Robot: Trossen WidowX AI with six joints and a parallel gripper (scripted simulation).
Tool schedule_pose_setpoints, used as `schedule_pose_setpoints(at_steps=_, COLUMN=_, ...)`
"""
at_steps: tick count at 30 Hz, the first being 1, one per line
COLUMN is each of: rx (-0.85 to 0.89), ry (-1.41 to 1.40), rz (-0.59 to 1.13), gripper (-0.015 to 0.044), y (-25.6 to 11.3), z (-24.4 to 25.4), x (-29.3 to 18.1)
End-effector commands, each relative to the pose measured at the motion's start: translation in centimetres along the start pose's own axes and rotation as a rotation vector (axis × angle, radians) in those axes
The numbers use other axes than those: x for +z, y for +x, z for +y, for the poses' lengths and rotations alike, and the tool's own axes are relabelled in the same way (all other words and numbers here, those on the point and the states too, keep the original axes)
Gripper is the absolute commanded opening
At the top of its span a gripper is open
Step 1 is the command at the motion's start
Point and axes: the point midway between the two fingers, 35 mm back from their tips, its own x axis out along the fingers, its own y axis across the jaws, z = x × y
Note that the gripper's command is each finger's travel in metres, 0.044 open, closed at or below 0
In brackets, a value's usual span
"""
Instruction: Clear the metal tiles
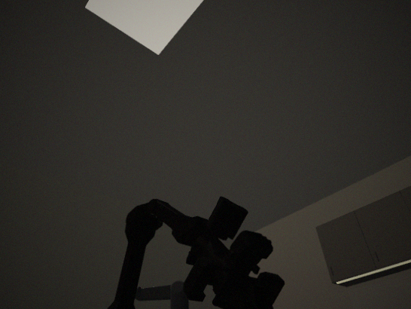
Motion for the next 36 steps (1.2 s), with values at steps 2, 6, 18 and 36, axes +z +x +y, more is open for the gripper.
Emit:
schedule_pose_setpoints(at_steps=2, rx=-0.002, ry=0.003, rz=-0.012, gripper=0.0000, y=-0.7, z=0.0, x=-0.2)
schedule_pose_setpoints(at_steps=6, rx=-0.002, ry=0.003, rz=-0.012, gripper=0.0000, y=-1.0, z=0.0, x=-0.6)
schedule_pose_setpoints(at_steps=18, rx=-0.002, ry=0.003, rz=-0.012, gripper=0.0000, y=-2.0, z=0.0, x=-1.9)
schedule_pose_setpoints(at_steps=36, rx=-0.003, ry=0.003, rz=-0.013, gripper=0.0000, y=-3.5, z=0.0, x=-4.0)
